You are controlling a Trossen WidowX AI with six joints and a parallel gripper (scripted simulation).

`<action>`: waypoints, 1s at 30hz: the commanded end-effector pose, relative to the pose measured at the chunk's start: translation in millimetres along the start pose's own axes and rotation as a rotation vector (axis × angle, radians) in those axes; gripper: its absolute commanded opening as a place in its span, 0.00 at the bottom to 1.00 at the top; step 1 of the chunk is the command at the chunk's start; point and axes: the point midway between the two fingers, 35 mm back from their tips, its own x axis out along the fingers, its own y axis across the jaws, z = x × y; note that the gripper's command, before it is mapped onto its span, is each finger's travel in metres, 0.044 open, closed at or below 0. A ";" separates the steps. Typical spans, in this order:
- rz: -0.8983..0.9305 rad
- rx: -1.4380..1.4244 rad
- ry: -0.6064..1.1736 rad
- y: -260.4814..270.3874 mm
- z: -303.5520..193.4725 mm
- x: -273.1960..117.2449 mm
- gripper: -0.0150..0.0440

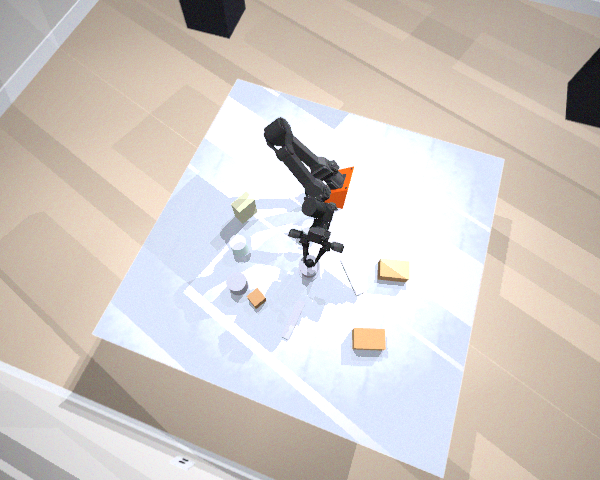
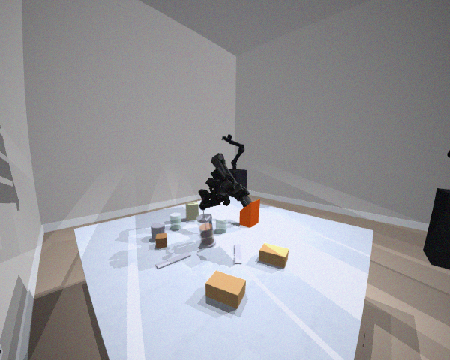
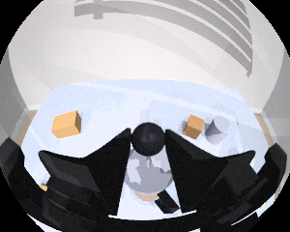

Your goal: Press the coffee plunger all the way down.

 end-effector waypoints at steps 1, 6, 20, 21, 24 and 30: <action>-0.015 -0.044 0.077 -1.9 -25.1 7.3 0.46; -0.015 -0.044 0.077 -1.3 -23.3 9.3 0.46; -0.016 -0.044 0.077 0.3 -20.7 12.8 0.46; -0.016 -0.044 0.077 0.4 -20.6 13.0 0.46; -0.016 -0.044 0.077 0.7 -20.2 13.5 0.46; -0.016 -0.044 0.077 1.3 -19.7 14.3 0.46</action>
